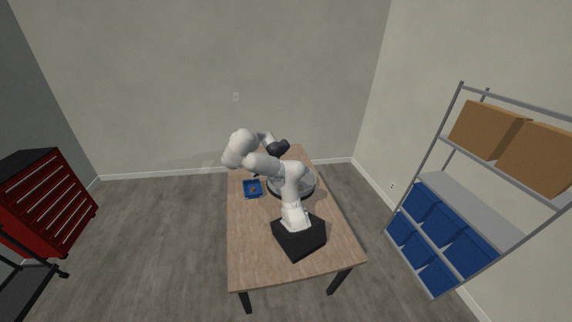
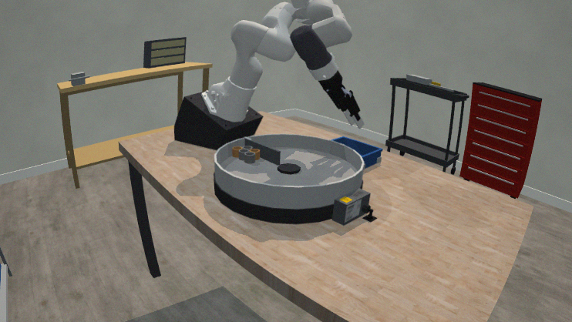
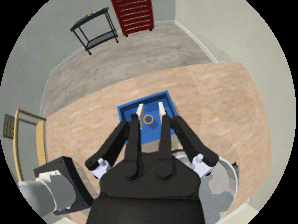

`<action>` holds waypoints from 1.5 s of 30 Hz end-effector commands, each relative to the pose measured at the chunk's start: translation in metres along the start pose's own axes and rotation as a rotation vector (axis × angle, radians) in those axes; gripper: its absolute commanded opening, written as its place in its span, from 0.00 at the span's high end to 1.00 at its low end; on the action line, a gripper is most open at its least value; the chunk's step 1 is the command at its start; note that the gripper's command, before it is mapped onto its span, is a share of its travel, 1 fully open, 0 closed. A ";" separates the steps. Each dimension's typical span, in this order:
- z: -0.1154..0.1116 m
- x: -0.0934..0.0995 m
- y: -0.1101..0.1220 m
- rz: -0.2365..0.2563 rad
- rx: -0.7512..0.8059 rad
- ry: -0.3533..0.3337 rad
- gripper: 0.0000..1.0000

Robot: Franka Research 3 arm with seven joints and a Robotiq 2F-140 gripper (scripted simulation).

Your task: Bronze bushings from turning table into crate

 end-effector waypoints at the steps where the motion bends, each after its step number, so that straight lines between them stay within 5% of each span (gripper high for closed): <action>1: -0.004 0.004 -0.001 0.012 0.035 -0.010 0.76; 8: -0.041 0.037 -0.003 0.068 0.186 -0.092 0.76; 45: -0.144 0.128 -0.015 0.237 0.620 -0.321 0.76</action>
Point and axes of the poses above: the point where the finger pads meet when closed, its own x axis back along the fingers, its own y axis across the jaws, z = x × y, the point moved 4 cm from there along x, back along the fingers, and after that the axes turned 2 degrees about x, right-handed, at the moved point
